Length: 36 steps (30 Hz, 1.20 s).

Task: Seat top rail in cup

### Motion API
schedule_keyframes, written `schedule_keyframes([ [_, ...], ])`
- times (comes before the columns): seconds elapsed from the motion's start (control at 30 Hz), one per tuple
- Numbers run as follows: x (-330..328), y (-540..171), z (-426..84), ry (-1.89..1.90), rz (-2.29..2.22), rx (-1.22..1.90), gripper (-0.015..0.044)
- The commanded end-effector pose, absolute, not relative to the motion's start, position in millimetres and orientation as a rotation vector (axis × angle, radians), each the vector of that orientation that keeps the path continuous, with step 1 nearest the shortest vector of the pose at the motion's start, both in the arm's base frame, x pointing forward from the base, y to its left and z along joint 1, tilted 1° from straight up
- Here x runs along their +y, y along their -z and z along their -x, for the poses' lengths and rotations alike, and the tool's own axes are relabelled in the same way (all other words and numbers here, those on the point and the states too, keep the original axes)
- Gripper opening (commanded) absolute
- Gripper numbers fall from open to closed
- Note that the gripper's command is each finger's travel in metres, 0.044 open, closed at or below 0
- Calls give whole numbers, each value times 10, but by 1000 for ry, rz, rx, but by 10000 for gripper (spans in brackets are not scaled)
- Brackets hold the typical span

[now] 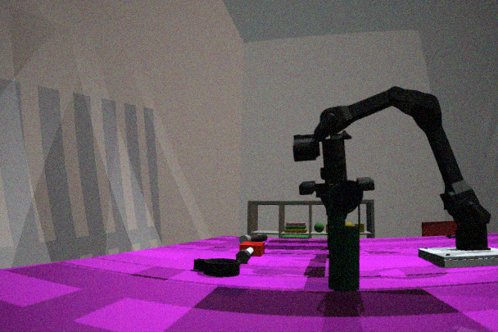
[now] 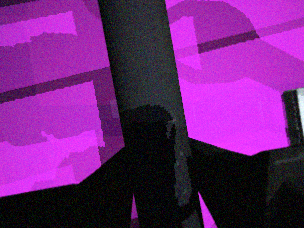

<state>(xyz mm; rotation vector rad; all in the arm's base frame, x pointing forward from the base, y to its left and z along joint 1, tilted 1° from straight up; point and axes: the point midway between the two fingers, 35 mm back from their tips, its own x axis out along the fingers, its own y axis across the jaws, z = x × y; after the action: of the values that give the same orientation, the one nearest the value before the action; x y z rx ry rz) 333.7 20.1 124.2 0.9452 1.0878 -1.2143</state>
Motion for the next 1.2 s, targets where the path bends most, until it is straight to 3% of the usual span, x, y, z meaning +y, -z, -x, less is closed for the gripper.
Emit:
schedule_keyframes([
  [0.0,123,-1257,-3365,1215,-948,1077,0],
  [1.17,46,-1228,-3349,1221,-945,1091,0],
])
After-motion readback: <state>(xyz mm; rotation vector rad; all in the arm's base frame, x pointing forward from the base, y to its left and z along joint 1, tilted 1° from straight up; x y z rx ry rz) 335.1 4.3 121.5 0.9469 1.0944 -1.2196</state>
